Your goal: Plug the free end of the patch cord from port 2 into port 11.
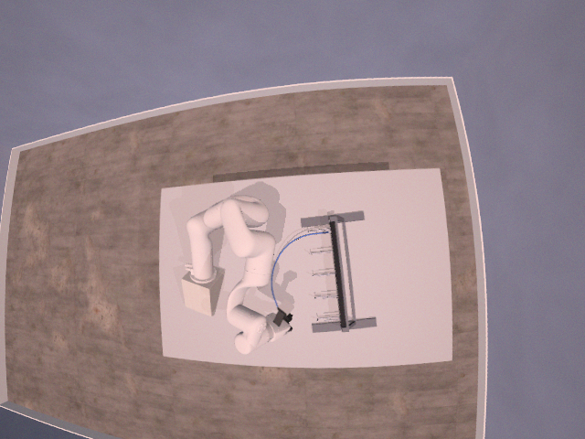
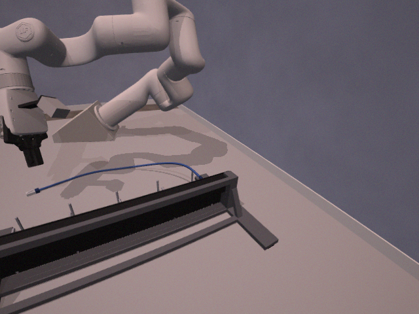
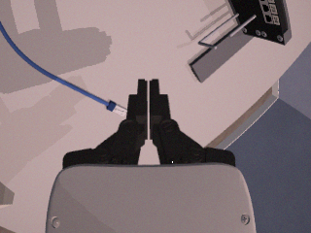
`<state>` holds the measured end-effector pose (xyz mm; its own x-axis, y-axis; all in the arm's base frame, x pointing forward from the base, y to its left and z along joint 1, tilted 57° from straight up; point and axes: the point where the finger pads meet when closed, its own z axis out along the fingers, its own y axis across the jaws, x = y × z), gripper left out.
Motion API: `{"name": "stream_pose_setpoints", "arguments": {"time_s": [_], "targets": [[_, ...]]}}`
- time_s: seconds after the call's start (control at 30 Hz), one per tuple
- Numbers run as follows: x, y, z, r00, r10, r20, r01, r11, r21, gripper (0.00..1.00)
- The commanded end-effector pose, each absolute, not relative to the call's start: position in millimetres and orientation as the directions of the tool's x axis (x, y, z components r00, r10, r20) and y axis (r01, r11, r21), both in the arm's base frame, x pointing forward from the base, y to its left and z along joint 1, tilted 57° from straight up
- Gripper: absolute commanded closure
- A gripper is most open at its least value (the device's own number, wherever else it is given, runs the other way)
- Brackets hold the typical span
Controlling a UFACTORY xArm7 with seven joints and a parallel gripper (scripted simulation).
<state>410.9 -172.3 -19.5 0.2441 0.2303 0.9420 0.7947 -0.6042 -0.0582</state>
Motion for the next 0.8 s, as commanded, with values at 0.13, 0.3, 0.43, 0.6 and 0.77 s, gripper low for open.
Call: {"name": "stream_pose_setpoints", "arguments": {"time_s": [0.13,0.3,0.43,0.6,0.77], "targets": [[400.1,-167.9,-33.5,0.079,0.406,0.91,0.883,-0.453,0.125,1.0],[395.0,-166.1,-39.8,-0.005,0.466,0.885,0.909,-0.367,0.199,1.0],[390.6,-165.1,-45.0,-0.081,0.506,0.859,0.922,-0.289,0.257,1.0],[386.3,-164.6,-50.1,-0.159,0.537,0.828,0.927,-0.208,0.313,1.0],[380.5,-164.6,-57.0,-0.27,0.564,0.78,0.919,-0.089,0.383,1.0]]}}
